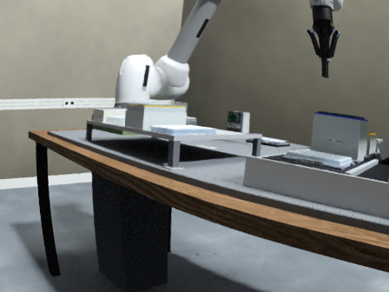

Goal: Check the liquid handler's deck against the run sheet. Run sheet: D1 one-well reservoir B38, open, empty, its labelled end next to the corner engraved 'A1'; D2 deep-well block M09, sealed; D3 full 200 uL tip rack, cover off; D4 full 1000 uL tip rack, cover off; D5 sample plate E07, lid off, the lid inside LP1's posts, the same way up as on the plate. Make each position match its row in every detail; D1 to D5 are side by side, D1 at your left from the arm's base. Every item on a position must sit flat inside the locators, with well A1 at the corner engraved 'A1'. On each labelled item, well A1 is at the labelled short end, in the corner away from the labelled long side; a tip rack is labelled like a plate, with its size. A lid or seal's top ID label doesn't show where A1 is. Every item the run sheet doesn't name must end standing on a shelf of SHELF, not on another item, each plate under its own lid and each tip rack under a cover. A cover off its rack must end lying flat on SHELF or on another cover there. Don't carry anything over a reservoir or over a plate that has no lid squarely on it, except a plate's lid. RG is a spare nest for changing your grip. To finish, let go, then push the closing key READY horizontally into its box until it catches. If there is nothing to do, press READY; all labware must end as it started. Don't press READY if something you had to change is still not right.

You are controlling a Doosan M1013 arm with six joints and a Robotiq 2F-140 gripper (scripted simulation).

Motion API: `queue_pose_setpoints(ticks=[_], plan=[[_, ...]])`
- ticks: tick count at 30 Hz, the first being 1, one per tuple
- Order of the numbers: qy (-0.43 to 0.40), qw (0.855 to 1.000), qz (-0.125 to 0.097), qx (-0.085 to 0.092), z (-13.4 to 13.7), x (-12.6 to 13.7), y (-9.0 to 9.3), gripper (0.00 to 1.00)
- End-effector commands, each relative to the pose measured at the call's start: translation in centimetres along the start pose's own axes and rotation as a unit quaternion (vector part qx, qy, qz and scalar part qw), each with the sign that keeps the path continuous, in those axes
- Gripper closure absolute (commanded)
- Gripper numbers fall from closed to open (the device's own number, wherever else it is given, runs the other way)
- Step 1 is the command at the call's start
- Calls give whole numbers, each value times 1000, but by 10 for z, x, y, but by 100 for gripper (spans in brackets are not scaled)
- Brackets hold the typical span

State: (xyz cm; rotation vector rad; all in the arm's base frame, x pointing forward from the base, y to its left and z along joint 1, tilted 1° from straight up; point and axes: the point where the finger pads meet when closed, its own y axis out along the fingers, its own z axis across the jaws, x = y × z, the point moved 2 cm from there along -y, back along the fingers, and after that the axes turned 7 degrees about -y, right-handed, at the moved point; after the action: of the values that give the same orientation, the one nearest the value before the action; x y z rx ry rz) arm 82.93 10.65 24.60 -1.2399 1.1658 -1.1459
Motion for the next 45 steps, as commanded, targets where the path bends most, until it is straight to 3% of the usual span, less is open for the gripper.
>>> queue_pose_setpoints(ticks=[1,14,31,42,45], plan=[[0,1000,2,-1,1,-4,-2,90],[0,1000,2,-1,1,-4,-2,90],[2,1000,2,-2,10,-80,-1,90],[1,1000,2,-1,9,-79,-2,90],[2,1000,2,1,-7,-81,-2,90]])
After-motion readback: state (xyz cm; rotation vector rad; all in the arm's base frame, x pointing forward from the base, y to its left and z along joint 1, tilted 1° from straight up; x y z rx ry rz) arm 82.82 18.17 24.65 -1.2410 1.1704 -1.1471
